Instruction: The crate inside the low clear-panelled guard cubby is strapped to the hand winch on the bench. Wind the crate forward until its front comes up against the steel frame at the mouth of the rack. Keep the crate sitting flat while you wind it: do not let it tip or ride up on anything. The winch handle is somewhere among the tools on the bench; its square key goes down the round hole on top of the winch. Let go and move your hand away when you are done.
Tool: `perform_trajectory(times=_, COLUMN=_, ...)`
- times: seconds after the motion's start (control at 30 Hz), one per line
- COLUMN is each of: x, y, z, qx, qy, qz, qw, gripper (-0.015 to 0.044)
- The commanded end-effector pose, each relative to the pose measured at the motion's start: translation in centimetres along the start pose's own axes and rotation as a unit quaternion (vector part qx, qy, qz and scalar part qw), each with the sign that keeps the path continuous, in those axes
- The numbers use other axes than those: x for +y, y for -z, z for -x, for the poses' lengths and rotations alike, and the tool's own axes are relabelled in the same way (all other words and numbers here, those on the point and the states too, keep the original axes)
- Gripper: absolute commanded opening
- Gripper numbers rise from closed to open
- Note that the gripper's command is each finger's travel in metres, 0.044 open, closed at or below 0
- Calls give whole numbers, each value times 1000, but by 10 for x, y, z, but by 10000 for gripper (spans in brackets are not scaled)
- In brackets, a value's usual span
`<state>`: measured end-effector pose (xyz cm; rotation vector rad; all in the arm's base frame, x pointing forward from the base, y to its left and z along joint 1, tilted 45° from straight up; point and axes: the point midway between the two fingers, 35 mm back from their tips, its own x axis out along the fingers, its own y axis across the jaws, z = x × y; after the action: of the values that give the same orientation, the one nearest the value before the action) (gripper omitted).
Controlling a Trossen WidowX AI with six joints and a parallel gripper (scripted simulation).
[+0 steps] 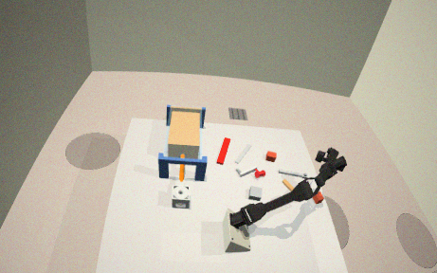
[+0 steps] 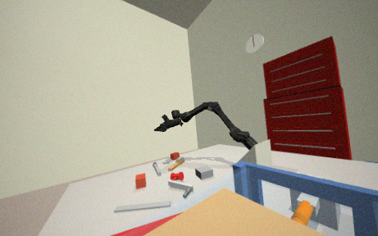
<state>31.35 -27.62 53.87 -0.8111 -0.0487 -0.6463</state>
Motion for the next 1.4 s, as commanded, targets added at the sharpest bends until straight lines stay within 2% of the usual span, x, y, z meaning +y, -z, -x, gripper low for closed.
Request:
perform_trajectory(times=0.0, x=51, y=32, z=-18, qx=70, qy=-50, qz=42, qw=995, gripper=440)
perform_trajectory(times=0.17, x=131, y=72, z=-30, qx=153, qy=-146, qz=136, qw=968, gripper=440)
perform_trajectory(times=0.3, x=193, y=98, z=-25, qx=200, qy=-232, qz=225, qw=925, gripper=440)
perform_trajectory(times=0.4, x=242, y=115, z=-14, qx=223, qy=-304, qz=304, qw=875, gripper=440)
perform_trajectory(times=0.53, x=301, y=133, z=11, qx=234, qy=-400, qz=415, qw=783, gripper=440)
perform_trajectory(times=0.63, x=340, y=144, z=35, qx=225, qy=-468, qz=501, qw=693, gripper=440)
perform_trajectory(times=0.73, x=380, y=153, z=69, qx=195, qy=-539, qz=600, qw=559, gripper=440)
perform_trajectory(times=0.87, x=418, y=158, z=114, qx=131, qy=-599, qz=708, qw=351, gripper=440)
perform_trajectory(times=0.97, x=430, y=158, z=133, qx=93, qy=-614, qz=746, qw=242, gripper=440)
perform_trajectory(times=1.0, x=431, y=158, z=135, qx=88, qy=-615, qz=749, qw=230, gripper=440)
perform_trajectory(times=1.37, x=431, y=159, z=135, qx=88, qy=-615, qz=749, qw=230, gripper=440)
